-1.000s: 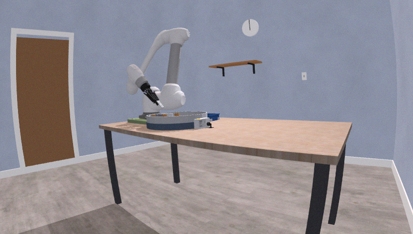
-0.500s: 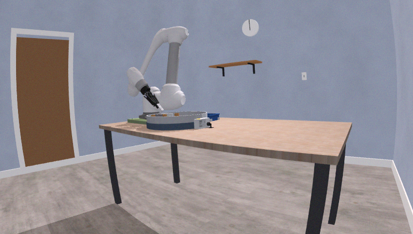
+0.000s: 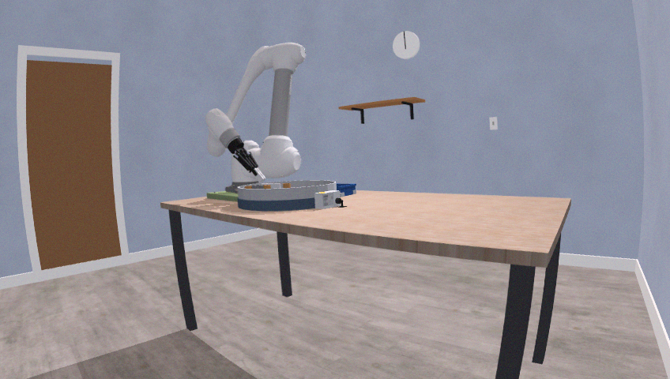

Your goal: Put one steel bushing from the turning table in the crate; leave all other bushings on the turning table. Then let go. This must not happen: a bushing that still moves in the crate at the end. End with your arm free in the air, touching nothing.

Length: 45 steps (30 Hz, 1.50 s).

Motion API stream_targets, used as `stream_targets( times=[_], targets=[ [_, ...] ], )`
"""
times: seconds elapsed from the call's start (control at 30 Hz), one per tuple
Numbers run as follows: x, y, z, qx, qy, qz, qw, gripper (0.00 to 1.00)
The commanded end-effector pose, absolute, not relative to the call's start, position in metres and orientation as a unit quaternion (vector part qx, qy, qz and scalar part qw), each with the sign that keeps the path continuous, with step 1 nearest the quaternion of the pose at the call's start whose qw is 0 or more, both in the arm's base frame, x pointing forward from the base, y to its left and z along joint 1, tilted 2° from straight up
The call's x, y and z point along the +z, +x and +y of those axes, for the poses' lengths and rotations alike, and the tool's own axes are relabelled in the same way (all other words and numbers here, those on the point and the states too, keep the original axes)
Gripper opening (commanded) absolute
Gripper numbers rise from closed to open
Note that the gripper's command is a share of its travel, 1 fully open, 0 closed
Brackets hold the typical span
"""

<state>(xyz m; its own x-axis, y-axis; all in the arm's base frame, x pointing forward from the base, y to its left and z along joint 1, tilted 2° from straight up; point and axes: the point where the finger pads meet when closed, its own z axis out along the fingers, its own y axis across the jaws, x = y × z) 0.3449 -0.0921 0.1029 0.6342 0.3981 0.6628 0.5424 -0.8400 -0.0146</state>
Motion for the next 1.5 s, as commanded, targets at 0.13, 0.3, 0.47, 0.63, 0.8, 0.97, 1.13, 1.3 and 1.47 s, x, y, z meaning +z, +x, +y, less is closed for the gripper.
stream_targets(
  times=[0.13,0.3,0.47,0.63,0.8,0.97,1.13,1.3,1.47],
  targets=[
    [0.1029,0.3449,-0.0921,-0.338,-0.898,-0.262,0.107,0.06],
    [0.1029,0.3449,-0.0921,-0.338,-0.898,-0.262,0.107,0.06],
    [0.1029,0.3449,-0.0921,-0.338,-0.898,-0.262,0.107,0.06],
    [0.0980,0.3450,-0.0920,-0.338,-0.898,-0.262,0.107,0.06],
    [0.0949,0.3451,-0.0919,-0.338,-0.898,-0.262,0.107,0.06],
    [0.0948,0.3451,-0.0919,-0.338,-0.898,-0.262,0.107,0.06],
    [0.0948,0.3451,-0.0919,-0.338,-0.898,-0.262,0.107,0.06],
    [0.0948,0.3451,-0.0919,-0.338,-0.898,-0.262,0.107,0.06],
    [0.0948,0.3451,-0.0919,-0.338,-0.898,-0.262,0.107,0.06]
  ],
)
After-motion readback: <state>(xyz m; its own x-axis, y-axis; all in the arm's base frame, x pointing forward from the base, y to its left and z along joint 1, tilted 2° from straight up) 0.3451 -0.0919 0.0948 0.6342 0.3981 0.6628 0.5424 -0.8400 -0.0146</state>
